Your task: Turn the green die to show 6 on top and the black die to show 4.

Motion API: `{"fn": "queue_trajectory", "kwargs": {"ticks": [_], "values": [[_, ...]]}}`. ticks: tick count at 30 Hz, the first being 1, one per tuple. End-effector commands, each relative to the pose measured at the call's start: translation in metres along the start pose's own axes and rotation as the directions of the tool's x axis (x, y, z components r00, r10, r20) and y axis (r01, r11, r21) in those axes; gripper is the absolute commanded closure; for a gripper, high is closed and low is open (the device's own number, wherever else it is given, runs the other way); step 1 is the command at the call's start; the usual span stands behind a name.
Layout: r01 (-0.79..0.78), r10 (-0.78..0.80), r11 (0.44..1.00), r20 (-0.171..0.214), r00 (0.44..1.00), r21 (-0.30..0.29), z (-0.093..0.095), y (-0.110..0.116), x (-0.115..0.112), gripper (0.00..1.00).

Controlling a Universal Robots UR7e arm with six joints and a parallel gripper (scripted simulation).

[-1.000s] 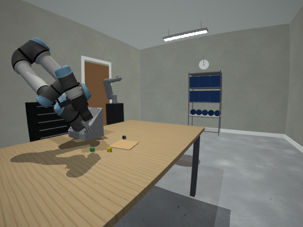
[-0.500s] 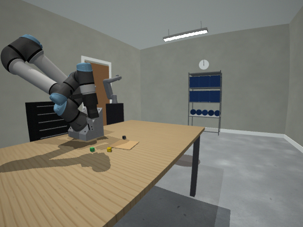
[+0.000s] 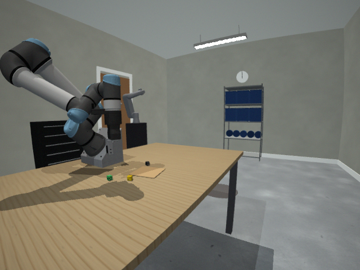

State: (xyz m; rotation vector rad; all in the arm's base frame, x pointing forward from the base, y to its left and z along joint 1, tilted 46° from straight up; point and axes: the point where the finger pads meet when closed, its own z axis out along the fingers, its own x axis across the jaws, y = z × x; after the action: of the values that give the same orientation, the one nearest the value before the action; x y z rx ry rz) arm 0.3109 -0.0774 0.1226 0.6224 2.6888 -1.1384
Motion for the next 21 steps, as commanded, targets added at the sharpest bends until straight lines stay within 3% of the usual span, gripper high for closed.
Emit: {"fn": "queue_trajectory", "kwargs": {"ticks": [1,4,5,21], "values": [[-0.001,0.001,1.0,0.002,1.0,0.007,-0.0007,0.0003,-0.0004,0.3],[-0.001,0.001,1.0,0.002,1.0,0.008,-0.0007,0.0003,-0.0005,0.3],[-0.001,0.001,1.0,0.002,1.0,0.008,-0.0007,0.0003,-0.0005,0.0],[0.004,-0.004,1.0,0.002,1.0,0.008,-0.0006,0.0002,-0.0005,0.0]]}}
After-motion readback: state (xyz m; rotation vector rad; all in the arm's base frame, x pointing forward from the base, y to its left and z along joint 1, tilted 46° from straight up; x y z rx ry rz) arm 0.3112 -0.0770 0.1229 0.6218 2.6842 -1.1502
